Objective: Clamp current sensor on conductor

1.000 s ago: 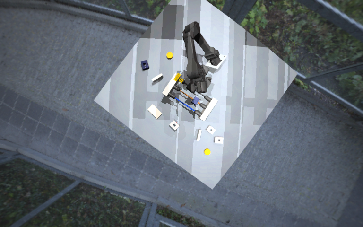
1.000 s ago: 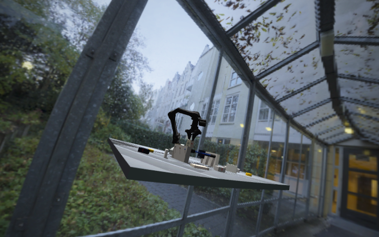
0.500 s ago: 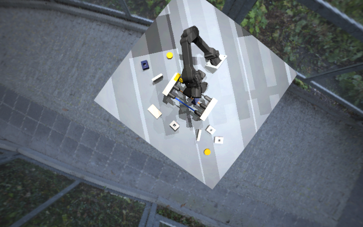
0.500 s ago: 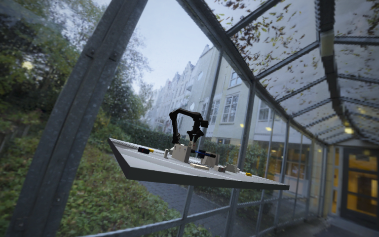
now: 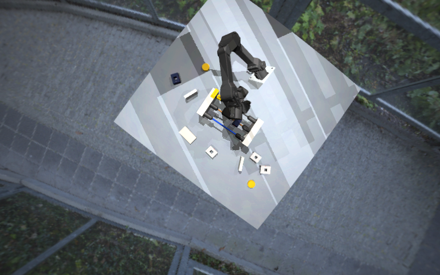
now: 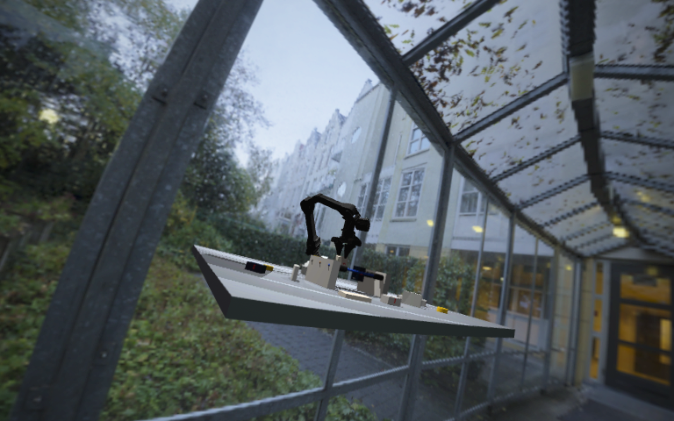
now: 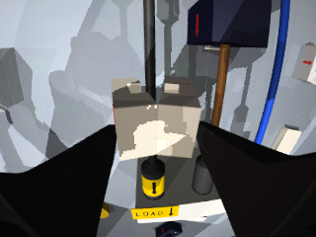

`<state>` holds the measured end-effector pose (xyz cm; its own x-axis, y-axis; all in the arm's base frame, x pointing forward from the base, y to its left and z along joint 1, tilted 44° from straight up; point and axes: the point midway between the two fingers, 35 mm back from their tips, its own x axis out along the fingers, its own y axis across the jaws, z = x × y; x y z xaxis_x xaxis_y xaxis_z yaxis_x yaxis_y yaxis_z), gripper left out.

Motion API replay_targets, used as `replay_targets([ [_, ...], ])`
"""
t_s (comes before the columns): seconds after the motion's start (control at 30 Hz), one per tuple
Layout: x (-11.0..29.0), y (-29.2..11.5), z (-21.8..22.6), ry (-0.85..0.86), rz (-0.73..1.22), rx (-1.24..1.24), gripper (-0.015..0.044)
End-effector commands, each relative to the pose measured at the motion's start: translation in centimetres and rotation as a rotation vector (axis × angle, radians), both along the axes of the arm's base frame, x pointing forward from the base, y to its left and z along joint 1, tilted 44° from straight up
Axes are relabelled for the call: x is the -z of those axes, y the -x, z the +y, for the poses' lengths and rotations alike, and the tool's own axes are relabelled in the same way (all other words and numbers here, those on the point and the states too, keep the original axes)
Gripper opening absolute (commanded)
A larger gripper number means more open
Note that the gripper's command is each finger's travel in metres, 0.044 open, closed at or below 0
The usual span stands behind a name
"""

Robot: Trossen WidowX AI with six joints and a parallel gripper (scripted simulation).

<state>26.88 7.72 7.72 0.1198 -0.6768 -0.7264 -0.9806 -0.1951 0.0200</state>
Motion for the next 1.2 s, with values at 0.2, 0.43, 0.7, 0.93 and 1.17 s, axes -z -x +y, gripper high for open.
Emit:
replay_targets([
  [0.2, 1.2, -0.1, -1.2, 0.005, 0.001, -0.005, 0.0],
  [0.43, 1.4, -0.2, -1.4, 0.002, -0.001, 0.0, 0.0],
  [0.7, 1.4, -0.2, -1.4, 0.002, -0.001, 0.0, 0.0],
  [0.93, 1.4, -0.2, -1.4, 0.002, -0.001, 0.0, 0.0],
  [1.17, 1.4, -0.2, -1.4, 0.002, -0.001, 0.0, 0.0],
])
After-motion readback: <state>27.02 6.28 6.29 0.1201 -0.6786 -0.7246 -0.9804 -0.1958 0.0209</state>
